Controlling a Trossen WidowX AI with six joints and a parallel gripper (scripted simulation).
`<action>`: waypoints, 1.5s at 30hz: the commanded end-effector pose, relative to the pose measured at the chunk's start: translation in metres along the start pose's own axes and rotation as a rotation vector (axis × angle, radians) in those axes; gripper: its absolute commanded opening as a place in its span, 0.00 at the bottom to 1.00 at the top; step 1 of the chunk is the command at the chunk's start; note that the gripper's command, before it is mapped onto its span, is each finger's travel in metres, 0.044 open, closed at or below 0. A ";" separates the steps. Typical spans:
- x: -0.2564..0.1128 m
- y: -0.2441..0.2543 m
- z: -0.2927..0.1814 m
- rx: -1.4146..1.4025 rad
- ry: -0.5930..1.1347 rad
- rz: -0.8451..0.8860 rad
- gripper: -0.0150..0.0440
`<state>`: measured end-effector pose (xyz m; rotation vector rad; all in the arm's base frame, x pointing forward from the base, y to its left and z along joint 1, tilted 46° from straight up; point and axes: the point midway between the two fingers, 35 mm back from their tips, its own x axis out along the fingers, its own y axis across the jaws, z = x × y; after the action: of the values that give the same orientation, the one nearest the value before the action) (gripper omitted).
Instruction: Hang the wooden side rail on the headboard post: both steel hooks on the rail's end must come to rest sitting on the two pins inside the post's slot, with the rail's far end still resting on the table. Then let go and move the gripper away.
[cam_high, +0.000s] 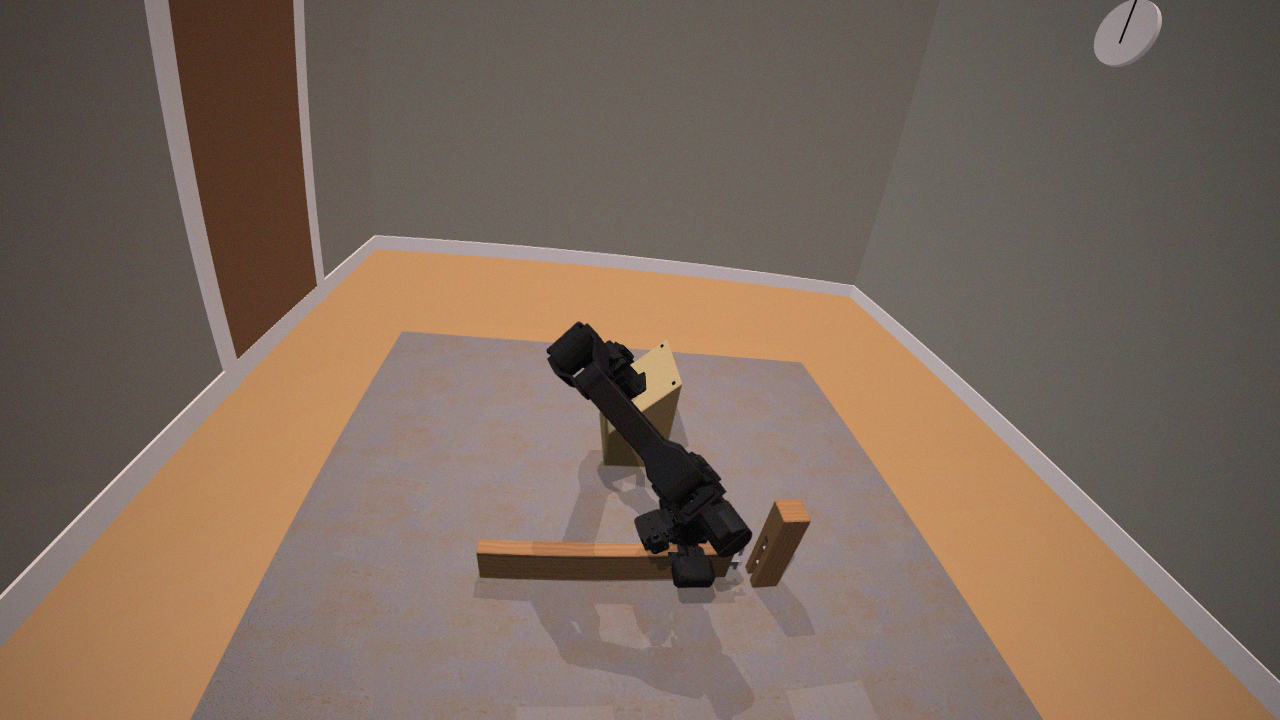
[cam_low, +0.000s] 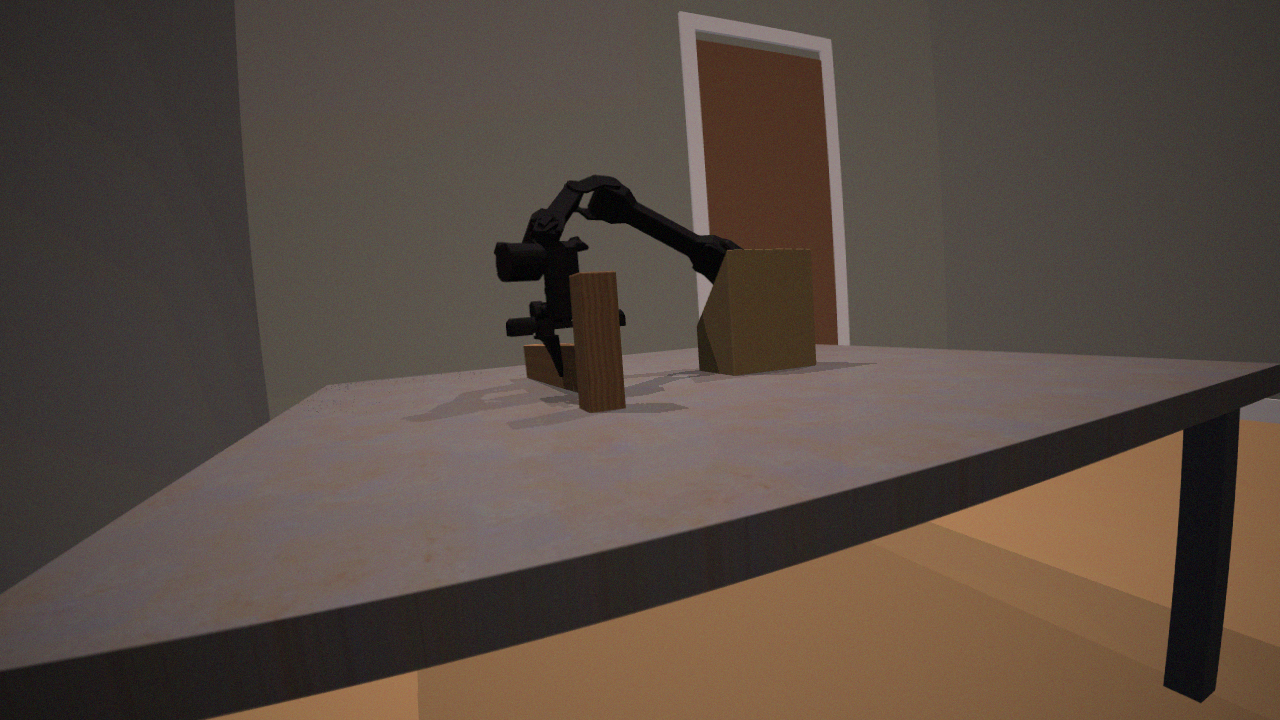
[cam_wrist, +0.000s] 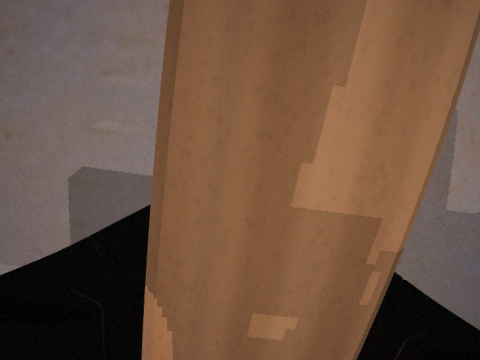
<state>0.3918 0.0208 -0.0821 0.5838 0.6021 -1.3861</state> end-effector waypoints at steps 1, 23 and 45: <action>-0.007 0.003 -0.003 0.000 0.009 0.014 0.25; -0.009 0.004 -0.005 0.000 0.010 0.014 0.25; -0.010 0.006 -0.006 0.001 0.010 0.014 0.25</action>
<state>0.3953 0.0252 -0.0806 0.5965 0.6060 -1.3879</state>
